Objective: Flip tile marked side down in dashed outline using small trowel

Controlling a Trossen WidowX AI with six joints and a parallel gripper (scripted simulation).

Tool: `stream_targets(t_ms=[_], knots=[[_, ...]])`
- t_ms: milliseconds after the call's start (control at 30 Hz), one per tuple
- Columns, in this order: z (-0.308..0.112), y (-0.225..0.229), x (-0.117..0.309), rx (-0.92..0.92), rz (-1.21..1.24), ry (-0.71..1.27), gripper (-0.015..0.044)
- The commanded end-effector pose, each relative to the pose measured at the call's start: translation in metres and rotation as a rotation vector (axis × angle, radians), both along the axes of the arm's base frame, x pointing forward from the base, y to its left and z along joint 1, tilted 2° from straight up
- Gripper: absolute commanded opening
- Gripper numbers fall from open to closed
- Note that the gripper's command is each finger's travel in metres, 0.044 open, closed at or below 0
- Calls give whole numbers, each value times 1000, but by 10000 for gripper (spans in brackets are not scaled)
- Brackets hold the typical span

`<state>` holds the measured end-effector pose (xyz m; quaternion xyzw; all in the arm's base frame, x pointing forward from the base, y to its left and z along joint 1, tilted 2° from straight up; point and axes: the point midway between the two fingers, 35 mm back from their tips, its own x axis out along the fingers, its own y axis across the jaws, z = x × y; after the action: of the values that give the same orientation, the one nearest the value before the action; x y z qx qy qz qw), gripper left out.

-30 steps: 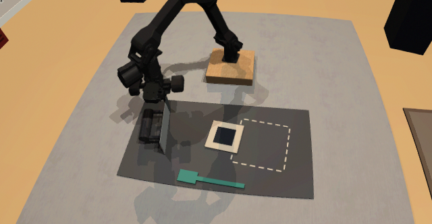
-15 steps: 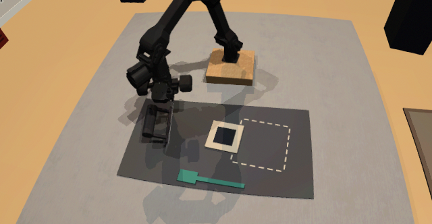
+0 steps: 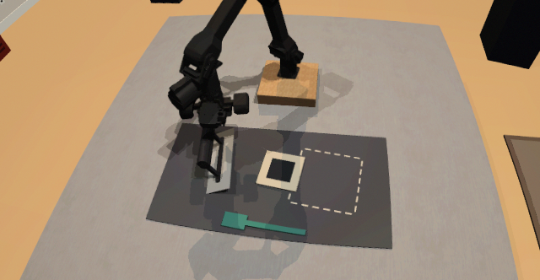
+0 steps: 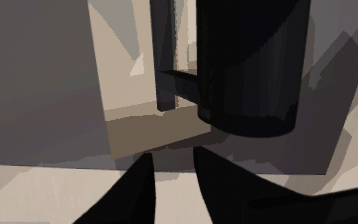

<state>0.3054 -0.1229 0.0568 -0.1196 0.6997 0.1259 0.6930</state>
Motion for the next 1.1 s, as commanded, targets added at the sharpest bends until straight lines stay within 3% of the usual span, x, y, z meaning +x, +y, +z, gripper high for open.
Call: stream_targets(t_ms=[0, 67, 500, 633, 1067], knots=[[0, 0, 0, 0, 1, 0, 48], [0, 0, 0, 0, 1, 0, 0], [0, 0, 0, 0, 1, 0, 0], [2, -5, 3, 0, 1, 0, 100], [13, -55, 21, -1, -3, -1, 100]])
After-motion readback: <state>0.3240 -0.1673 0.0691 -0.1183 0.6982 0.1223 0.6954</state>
